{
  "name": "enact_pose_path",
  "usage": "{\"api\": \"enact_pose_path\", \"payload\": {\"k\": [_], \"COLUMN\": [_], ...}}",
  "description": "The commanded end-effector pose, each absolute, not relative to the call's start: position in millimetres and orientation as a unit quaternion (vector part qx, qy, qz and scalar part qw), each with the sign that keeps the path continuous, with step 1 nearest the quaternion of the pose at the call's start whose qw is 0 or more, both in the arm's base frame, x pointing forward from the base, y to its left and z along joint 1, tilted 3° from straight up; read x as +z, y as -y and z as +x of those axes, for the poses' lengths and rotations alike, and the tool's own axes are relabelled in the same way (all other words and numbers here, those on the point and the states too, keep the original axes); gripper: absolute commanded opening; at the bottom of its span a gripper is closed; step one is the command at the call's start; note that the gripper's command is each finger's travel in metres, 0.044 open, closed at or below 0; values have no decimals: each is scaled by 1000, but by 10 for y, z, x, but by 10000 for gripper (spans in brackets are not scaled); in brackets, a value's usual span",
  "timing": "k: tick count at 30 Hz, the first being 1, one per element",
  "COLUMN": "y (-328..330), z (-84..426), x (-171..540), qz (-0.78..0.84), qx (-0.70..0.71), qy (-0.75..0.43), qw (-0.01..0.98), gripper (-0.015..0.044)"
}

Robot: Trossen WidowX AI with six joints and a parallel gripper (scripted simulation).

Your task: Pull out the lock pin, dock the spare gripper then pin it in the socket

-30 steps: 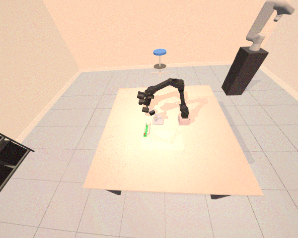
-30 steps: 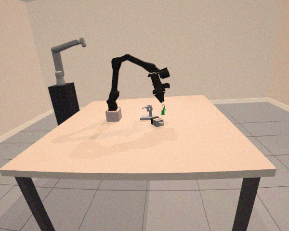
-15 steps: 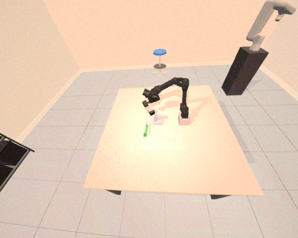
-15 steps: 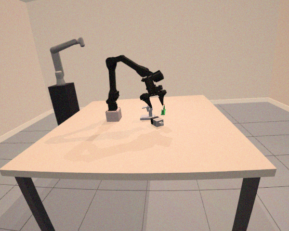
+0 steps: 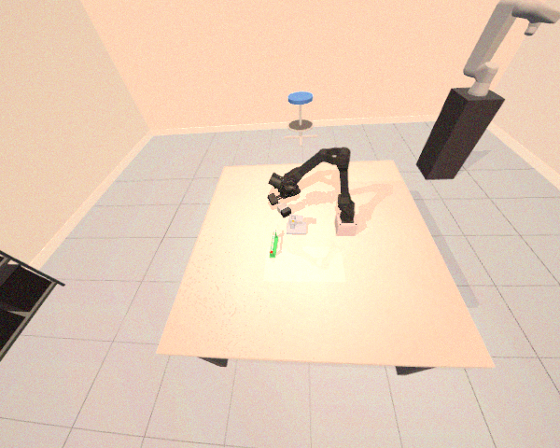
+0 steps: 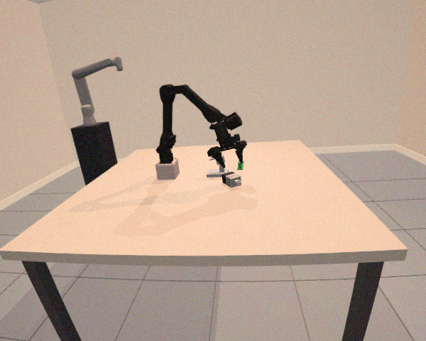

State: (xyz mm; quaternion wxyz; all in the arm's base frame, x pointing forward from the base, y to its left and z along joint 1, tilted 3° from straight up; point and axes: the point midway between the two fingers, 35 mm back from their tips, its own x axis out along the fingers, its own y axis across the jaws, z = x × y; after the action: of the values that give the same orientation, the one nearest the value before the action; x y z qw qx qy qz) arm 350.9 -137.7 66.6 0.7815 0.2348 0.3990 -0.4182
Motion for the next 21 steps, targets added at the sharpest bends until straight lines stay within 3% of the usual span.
{"api": "enact_pose_path", "payload": {"k": [1,21], "y": [1399,1407], "z": [3485,3518], "x": [363,83], "qz": [233,233], "qx": [-419,-419], "qy": [-405,-405], "qw": [778,778], "gripper": [440,440]}}
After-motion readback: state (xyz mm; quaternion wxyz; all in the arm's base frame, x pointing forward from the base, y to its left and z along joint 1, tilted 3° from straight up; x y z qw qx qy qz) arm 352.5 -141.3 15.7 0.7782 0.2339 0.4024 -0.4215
